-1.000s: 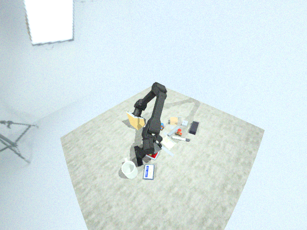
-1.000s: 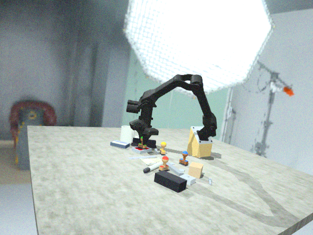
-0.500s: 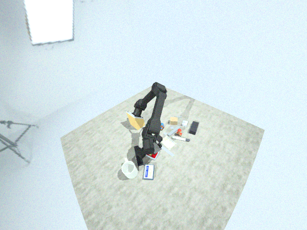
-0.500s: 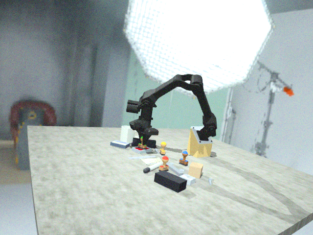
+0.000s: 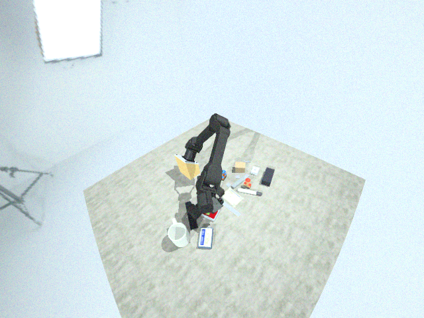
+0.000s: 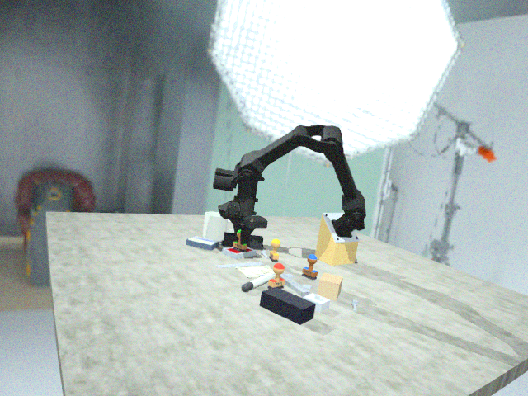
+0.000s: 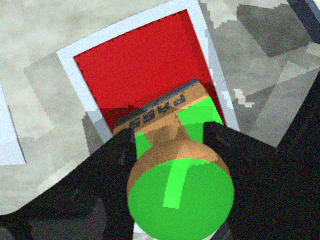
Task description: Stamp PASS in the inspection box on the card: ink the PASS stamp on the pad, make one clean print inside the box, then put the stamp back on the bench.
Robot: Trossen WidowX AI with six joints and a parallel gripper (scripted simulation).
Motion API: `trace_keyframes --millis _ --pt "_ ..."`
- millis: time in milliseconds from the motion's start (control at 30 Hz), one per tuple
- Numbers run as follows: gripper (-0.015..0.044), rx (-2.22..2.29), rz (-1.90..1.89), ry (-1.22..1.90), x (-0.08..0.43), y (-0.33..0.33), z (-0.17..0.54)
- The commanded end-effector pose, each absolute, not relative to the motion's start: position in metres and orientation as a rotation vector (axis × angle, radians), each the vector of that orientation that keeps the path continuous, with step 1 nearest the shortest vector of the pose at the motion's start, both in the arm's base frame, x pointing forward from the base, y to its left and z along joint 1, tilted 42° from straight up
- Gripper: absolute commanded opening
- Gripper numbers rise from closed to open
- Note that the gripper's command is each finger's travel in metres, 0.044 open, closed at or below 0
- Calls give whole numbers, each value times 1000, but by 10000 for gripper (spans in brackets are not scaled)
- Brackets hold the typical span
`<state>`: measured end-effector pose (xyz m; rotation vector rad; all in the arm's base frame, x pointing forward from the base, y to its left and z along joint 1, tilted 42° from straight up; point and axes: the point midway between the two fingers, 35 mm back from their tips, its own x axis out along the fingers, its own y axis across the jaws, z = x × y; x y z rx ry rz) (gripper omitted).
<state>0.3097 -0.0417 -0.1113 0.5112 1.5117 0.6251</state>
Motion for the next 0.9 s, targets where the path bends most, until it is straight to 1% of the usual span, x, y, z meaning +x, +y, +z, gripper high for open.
trace_keyframes --millis 0,867 --pt "0 513 630 1511 310 -39 -113" --pt "0 513 629 1512 311 -48 -104"
